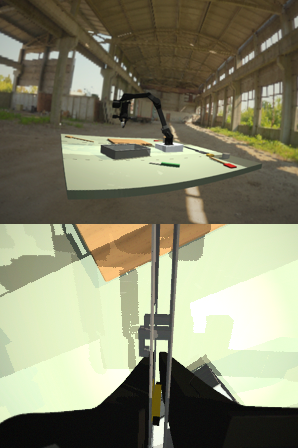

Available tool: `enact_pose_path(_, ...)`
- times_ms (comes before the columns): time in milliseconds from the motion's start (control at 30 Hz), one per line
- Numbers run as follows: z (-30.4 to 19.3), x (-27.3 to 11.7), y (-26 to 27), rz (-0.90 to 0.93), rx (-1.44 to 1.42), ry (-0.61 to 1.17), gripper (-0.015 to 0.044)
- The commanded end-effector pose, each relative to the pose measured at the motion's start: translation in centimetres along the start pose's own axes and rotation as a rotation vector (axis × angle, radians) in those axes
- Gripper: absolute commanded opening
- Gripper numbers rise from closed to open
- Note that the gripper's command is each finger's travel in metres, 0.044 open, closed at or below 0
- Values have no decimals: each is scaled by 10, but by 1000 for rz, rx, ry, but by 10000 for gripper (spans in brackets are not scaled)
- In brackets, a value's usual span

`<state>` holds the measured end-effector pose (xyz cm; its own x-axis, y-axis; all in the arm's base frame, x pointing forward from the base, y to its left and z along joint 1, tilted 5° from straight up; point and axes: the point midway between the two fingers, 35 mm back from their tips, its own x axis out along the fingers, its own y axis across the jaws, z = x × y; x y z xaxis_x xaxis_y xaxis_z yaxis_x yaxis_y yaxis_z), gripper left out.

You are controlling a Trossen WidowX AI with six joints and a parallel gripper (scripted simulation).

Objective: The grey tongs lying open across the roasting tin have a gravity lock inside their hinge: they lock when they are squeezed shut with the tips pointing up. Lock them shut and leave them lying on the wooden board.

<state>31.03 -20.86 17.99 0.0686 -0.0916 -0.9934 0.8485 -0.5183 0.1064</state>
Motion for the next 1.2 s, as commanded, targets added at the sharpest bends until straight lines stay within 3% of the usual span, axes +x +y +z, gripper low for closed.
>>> enact_pose_path(0, 6, -3, 0, 6, 35, 6, -150)
enact_pose_path(233, 26, -2, 0, 5, 113, 5, -150)
enact_pose_path(1167, 194, -3, -47, 5, 817, -9, -150)
